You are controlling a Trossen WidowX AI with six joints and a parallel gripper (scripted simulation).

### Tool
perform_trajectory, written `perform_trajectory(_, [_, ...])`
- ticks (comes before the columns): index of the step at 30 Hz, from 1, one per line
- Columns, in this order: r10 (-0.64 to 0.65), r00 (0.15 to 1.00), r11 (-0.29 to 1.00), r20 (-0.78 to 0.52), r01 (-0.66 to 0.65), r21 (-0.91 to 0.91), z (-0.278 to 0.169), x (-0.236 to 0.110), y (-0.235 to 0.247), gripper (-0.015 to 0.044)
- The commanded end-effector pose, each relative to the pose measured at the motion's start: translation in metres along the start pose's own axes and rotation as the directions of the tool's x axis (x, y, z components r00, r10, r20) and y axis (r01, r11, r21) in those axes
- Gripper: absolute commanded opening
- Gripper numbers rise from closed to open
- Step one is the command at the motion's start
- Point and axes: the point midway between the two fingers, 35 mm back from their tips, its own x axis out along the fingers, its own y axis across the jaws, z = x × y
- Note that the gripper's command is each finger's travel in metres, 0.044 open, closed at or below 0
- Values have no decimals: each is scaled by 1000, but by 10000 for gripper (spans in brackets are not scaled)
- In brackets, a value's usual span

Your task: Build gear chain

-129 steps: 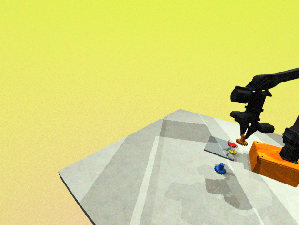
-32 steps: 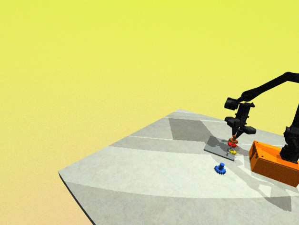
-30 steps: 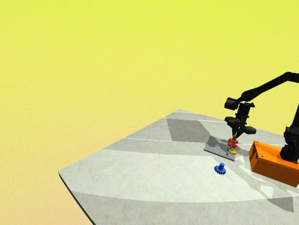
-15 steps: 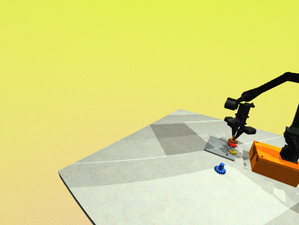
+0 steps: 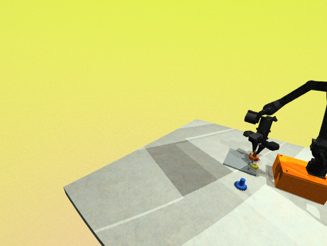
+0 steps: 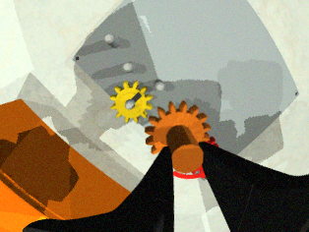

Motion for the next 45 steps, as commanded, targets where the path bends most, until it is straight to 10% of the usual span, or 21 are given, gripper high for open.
perform_trajectory(1, [8,1000,999,-1,-8,35,0,7,1,0])
perform_trajectory(18, [8,1000,943,-1,-7,333,-1,23,2,0])
perform_trajectory(45, [8,1000,1000,-1,-8,-23,0,29,1,0])
